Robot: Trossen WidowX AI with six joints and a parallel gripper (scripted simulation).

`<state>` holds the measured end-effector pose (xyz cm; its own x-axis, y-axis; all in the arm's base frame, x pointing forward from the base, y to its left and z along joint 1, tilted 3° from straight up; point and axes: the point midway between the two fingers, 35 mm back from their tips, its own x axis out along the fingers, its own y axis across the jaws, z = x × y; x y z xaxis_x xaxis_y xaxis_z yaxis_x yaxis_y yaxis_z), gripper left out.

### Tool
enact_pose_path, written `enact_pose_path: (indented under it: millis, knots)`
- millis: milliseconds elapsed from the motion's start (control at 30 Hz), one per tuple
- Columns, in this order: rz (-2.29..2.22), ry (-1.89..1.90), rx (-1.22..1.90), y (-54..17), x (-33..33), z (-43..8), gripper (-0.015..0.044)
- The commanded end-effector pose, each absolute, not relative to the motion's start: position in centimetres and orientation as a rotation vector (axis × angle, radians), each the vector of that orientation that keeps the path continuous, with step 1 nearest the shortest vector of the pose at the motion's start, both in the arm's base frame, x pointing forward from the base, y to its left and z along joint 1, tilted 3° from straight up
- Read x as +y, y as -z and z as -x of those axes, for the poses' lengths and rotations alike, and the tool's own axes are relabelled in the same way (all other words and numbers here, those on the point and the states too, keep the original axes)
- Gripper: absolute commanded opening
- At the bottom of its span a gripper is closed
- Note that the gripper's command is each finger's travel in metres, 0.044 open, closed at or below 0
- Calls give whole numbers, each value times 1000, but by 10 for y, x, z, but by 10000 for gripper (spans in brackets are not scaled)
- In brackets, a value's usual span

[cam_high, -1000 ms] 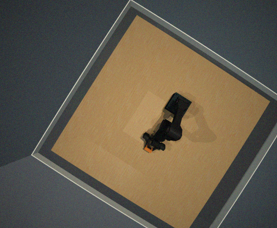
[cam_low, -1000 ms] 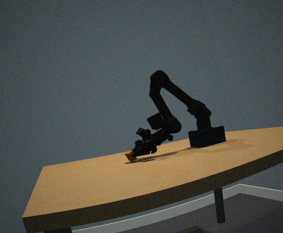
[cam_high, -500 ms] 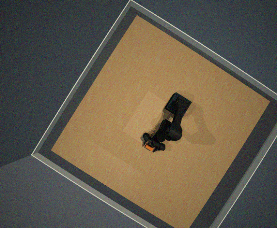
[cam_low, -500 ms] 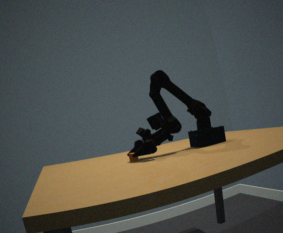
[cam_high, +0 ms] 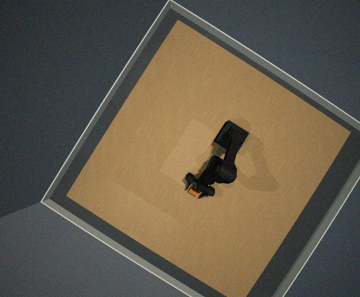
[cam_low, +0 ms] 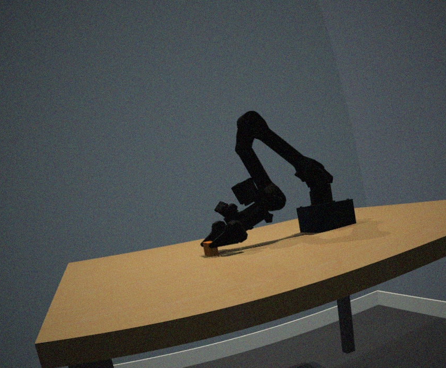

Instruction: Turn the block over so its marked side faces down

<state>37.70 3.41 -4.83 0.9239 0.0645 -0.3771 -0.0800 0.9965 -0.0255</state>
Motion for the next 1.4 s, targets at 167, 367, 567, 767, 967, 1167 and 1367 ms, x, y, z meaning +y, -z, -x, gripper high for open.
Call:
enact_pose_path:
  millis: [167,367,567,767,967,1167,1367]
  knots:
    - [43,-78,387,49,35,-377,440]
    - [43,-78,387,49,35,-377,440]
    - [48,-76,549,45,37,-392,440]
    - [56,-71,767,18,37,-390,440]
    - [57,-68,823,-13,38,-386,440]
    - [64,-65,927,-25,36,-367,440]
    - [67,-64,969,-23,35,-359,440]
